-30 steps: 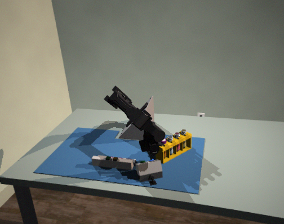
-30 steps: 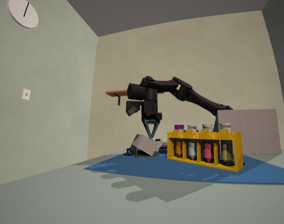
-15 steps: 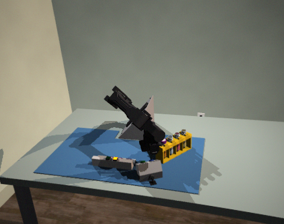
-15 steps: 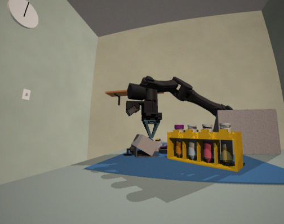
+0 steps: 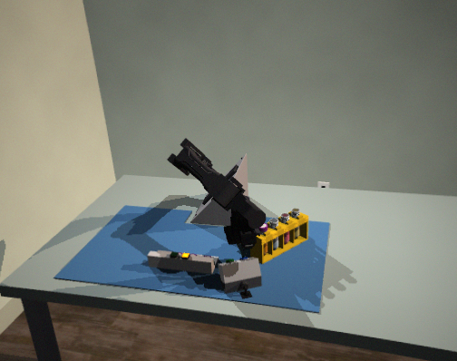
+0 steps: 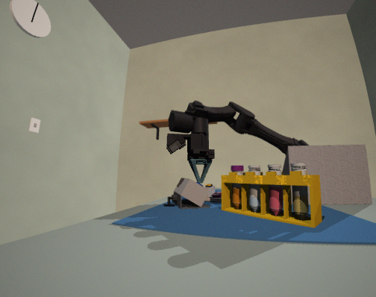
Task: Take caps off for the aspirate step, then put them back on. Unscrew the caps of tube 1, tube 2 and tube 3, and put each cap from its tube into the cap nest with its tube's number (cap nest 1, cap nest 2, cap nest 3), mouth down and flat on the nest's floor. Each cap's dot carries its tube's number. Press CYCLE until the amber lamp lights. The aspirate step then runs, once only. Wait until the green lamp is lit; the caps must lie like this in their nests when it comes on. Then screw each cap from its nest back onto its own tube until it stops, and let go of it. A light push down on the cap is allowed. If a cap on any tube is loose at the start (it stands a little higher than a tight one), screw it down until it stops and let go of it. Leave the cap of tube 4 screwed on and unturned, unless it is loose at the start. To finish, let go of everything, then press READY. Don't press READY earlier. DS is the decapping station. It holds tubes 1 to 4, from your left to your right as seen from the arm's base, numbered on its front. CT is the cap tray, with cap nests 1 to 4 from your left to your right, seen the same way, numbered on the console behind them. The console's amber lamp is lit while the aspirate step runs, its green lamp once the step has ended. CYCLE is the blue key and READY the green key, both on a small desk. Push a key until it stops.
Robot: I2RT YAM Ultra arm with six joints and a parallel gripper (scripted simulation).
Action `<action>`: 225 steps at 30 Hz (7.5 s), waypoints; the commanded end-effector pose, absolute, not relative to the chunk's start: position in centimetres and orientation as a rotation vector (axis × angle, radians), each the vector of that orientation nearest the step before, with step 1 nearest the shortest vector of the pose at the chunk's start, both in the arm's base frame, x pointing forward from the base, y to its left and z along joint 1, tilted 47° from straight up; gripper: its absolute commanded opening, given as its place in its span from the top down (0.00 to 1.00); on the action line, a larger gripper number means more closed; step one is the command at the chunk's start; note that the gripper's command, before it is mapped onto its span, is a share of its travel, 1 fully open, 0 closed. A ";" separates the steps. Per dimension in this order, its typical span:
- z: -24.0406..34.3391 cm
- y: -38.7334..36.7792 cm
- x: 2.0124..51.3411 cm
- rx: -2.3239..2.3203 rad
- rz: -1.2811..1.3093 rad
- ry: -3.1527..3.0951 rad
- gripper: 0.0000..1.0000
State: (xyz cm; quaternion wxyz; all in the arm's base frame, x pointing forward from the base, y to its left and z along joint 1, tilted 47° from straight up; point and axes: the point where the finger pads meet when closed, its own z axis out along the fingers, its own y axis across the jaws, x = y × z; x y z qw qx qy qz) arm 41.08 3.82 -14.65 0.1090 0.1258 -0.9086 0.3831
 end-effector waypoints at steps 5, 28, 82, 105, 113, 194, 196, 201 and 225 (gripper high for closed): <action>-14.2 4.2 41.7 0.375 1.143 -2.696 1.00; -14.3 4.1 41.7 0.375 1.143 -2.696 1.00; -14.4 4.0 41.7 0.375 1.143 -2.696 1.00; -14.4 4.0 41.7 0.375 1.143 -2.696 1.00; -13.2 5.3 41.8 0.375 1.142 -2.696 1.00; 1.2 -8.5 41.2 -0.218 1.243 -2.853 0.00; 2.2 -9.7 41.1 -0.219 1.243 -2.853 0.00; 2.2 -9.7 41.1 -0.219 1.243 -2.853 0.00; 2.0 -9.3 41.1 -0.218 1.243 -2.853 0.00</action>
